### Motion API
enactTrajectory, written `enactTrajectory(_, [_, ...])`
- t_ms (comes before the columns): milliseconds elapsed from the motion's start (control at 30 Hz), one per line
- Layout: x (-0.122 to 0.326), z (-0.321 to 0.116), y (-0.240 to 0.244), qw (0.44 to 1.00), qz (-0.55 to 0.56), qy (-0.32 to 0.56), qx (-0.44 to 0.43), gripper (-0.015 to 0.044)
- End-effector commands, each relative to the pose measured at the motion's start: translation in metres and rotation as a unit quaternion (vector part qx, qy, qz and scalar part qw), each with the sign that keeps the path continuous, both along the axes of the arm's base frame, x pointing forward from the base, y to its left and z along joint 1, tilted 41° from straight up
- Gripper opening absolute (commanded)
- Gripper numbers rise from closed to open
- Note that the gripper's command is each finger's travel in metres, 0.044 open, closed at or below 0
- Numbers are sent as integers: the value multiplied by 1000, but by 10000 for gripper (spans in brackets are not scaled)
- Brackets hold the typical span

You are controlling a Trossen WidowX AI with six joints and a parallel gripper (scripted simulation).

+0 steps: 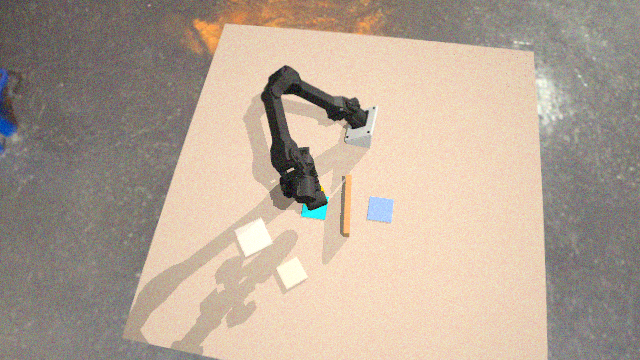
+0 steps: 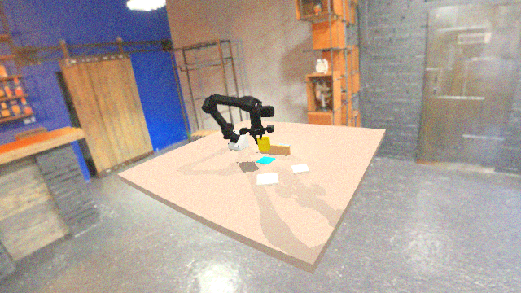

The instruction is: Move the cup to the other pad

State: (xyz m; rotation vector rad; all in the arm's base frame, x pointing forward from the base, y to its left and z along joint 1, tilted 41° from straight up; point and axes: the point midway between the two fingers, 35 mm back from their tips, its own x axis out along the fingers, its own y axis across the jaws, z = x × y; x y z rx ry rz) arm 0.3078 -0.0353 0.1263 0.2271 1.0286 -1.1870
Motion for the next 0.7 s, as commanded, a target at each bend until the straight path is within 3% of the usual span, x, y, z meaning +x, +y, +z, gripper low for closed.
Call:
enactTrajectory(0, [0,-3,-3,1000,2,1,-2,0])
enactTrajectory(667, [1,-22,-21,1000,2,1,-2,0])
